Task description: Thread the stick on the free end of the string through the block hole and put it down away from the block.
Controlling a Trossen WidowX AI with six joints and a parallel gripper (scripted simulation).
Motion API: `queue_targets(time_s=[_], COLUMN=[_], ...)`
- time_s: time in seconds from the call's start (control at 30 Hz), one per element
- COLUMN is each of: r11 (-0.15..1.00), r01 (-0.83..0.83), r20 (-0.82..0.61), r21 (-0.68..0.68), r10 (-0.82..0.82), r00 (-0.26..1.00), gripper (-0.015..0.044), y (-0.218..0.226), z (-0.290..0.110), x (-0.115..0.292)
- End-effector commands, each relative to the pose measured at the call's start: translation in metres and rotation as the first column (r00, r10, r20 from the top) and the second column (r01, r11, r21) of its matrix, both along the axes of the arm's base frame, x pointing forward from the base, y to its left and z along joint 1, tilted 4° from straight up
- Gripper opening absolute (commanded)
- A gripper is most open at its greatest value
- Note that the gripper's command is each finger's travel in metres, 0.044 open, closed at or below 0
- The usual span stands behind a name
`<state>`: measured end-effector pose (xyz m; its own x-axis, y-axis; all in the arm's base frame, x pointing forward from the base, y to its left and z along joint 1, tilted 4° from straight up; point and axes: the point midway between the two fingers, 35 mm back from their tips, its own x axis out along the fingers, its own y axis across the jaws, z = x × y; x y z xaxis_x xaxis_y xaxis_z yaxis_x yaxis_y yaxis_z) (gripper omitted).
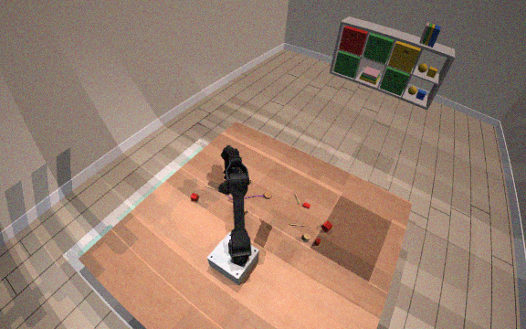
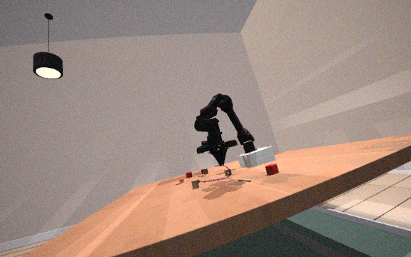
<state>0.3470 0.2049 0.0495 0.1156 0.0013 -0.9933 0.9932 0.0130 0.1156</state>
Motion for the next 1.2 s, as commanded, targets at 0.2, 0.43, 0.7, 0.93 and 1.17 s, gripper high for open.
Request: queue_targets(time_s=[0.2, 0.43, 0.7, 0.93, 1.17], r11=[0.935, 0.926, 0.928, 0.929, 0.928], r01=[0.353, 0.375, 0.370, 0.369, 0.370], r20=[-0.019, -0.020, -0.021, -0.021, -0.021], r21=[0.034, 0.036, 0.037, 0.037, 0.038], r10=[-0.352, -0.375, -0.369, -0.368, -0.369], r00=[0.936, 0.927, 0.929, 0.930, 0.929], gripper=[0.0000, 0.0000, 0.0000, 0.0000, 0.0000], y=[-0.004, -0.004, 0.004, 0.012, 0.020], z=[-0.004, -0.004, -0.003, -0.002, -0.001], x=[0.008, 0.009, 0.012, 0.016, 0.020])
